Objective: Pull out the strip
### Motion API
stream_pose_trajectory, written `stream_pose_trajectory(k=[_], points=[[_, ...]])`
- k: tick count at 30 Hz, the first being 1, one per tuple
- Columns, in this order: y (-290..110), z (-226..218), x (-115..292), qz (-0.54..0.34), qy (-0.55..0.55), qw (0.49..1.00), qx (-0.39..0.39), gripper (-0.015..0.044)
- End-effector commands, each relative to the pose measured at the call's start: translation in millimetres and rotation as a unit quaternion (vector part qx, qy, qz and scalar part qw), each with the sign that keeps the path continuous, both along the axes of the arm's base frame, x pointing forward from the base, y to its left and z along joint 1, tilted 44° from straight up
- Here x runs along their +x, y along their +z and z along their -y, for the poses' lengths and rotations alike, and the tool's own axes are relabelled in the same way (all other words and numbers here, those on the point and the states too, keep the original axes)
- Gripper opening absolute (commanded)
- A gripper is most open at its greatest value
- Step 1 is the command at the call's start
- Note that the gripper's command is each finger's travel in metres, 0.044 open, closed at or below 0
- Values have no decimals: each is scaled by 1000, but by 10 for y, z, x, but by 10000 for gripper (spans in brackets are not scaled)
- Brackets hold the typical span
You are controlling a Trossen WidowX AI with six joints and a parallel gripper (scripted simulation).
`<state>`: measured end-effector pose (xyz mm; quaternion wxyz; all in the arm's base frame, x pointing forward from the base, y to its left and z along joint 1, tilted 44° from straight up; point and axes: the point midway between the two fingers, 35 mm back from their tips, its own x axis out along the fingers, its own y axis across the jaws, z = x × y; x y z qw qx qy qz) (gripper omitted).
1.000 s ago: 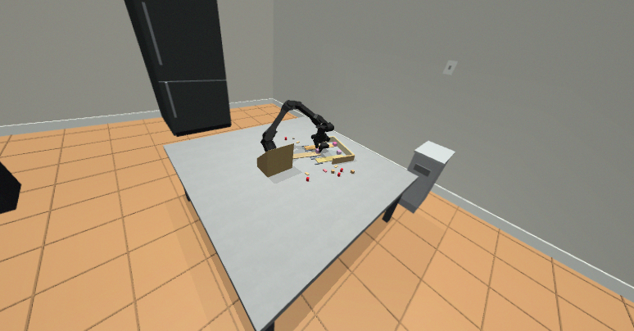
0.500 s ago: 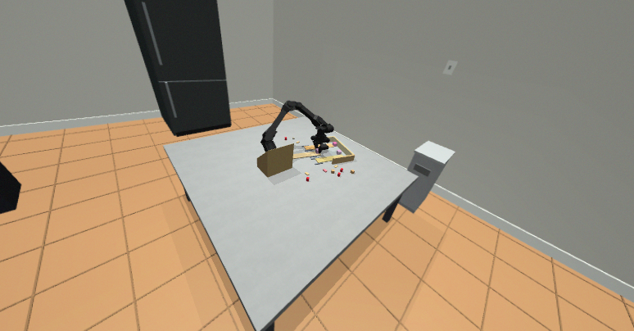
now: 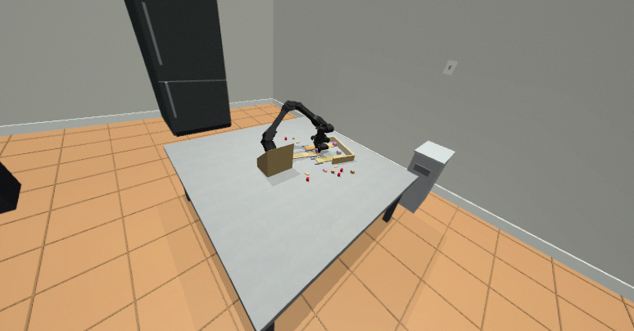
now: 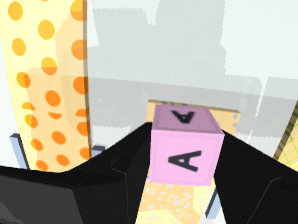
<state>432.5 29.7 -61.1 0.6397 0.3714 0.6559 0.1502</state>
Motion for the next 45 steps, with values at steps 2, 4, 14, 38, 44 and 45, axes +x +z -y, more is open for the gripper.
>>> stream_pose_trajectory(k=[2,4,14,38,44,45], points=[[60,58,-127,-2,1,1000,0,0],[97,93,-205,-2,0,1000,0,0],[264,231,-606,-6,-1,1000,2,0],[248,181,-1254,-8,-1,1000,2,0],[352,284,-1266,-8,-1,1000,2,0],[398,328,-1271,-8,-1,1000,1,0]])
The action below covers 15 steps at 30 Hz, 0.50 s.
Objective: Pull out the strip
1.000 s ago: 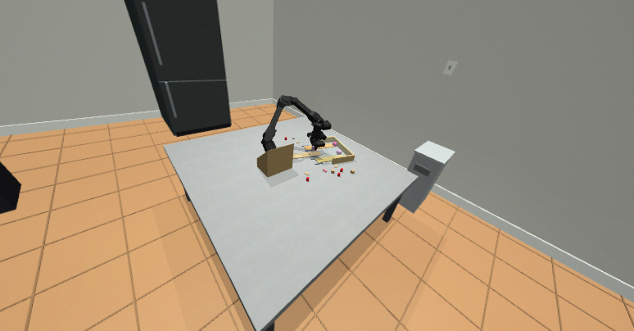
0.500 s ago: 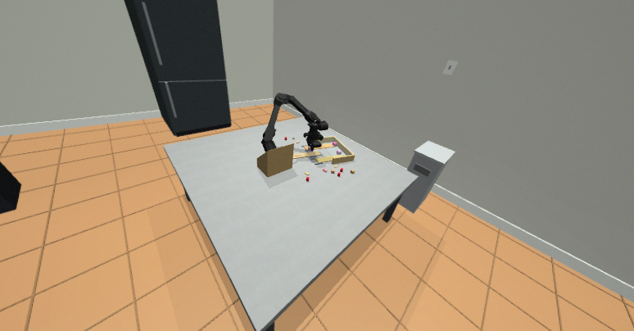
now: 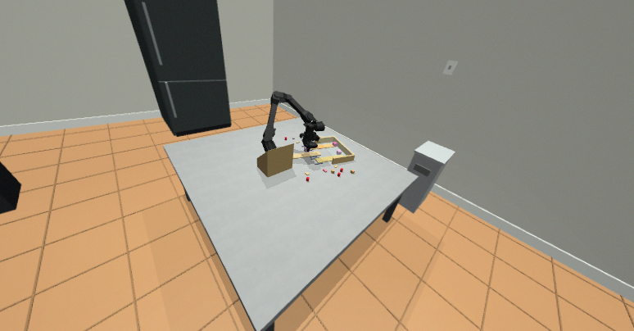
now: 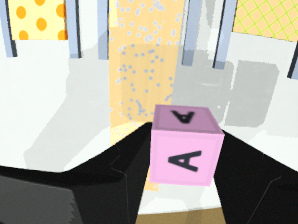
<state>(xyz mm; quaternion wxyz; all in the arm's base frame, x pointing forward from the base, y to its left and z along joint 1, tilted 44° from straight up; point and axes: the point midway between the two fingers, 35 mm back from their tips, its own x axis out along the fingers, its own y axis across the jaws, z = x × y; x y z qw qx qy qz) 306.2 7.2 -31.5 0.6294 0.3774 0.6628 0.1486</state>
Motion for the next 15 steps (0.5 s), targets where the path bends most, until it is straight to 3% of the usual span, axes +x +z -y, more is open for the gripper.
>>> stream_pose_trajectory(k=[1,15], points=[[148,145,-15,4,0,1000,-4,0],[213,203,-26,4,0,1000,-4,0]])
